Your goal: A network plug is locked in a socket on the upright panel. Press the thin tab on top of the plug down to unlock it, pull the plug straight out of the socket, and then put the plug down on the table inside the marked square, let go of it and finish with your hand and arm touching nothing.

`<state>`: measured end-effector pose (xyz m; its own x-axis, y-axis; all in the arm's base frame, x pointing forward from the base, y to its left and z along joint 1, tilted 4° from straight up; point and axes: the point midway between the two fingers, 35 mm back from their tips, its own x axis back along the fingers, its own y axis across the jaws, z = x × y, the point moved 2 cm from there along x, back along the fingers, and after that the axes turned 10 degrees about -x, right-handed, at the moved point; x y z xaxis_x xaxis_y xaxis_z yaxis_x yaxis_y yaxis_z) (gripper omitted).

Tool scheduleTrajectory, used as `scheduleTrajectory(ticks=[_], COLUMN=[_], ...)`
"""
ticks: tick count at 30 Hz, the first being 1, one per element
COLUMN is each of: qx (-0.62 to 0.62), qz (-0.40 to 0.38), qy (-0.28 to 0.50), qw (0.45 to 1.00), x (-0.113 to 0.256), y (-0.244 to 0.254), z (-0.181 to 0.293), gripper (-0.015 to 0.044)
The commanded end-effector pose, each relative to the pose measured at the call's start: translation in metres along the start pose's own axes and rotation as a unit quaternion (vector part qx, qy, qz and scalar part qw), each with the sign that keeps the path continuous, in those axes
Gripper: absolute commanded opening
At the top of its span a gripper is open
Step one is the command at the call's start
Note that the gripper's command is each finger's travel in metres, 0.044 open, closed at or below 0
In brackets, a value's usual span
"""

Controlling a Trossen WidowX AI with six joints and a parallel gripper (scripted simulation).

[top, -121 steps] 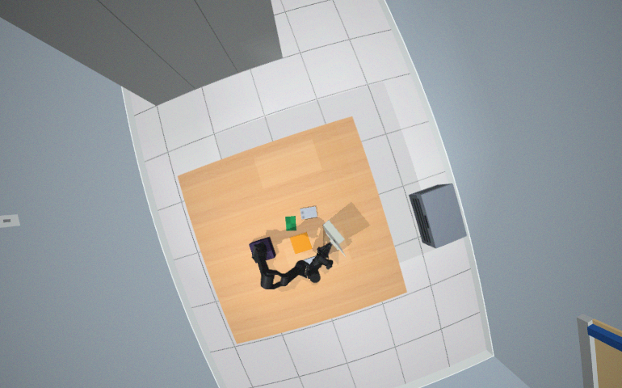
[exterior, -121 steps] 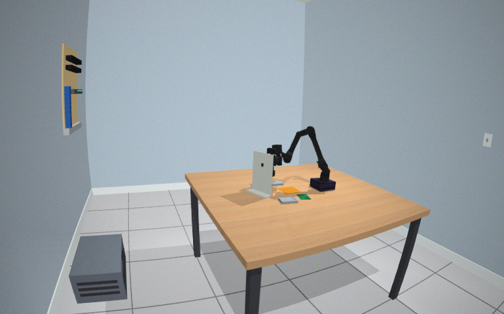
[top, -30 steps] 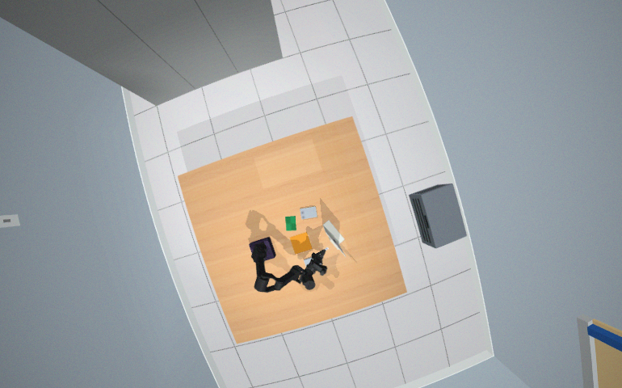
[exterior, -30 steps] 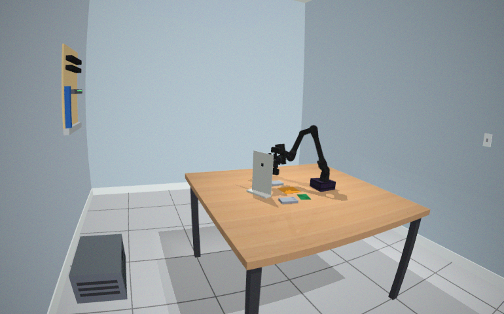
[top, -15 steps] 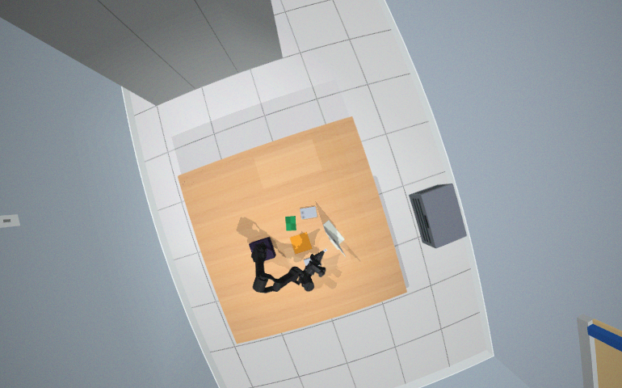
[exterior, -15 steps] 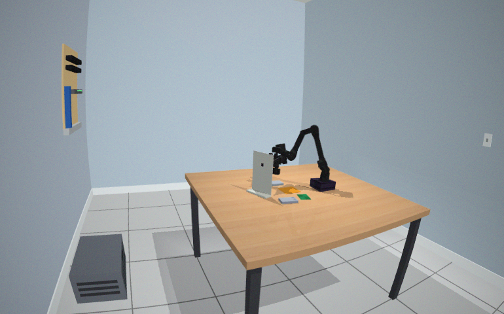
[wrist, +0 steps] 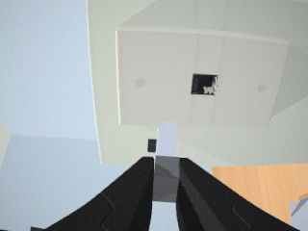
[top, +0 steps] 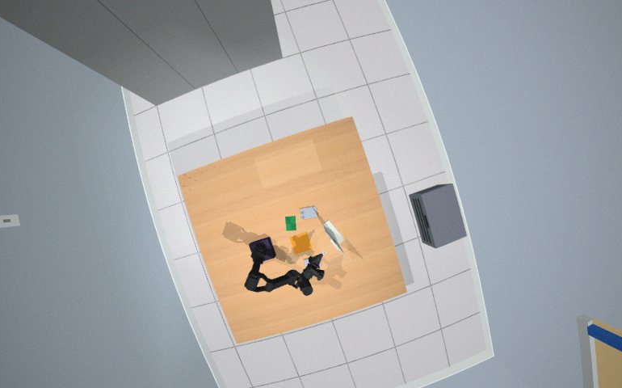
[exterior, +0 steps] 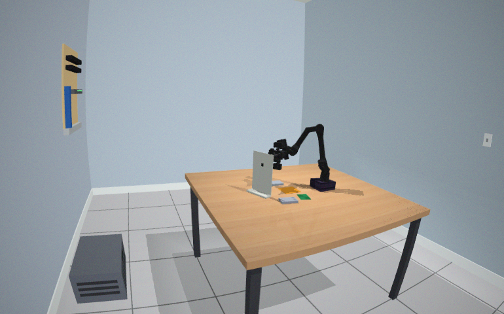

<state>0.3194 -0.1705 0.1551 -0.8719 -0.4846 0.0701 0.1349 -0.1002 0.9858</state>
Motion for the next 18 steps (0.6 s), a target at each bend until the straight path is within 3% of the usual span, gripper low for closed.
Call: scheduleTrajectory(ticks=[1,10,18], qx=[0.005,0.000,-0.061], qz=[-0.001,0.002,0.038], qy=[0.002,-0.002,-0.059], qw=[1.000,1.000,0.996], x=[0.004,0.008,-0.008], y=[0.012,0.025,0.012], z=[0.006,0.014,0.022], gripper=[0.0000,0.0000,0.0000])
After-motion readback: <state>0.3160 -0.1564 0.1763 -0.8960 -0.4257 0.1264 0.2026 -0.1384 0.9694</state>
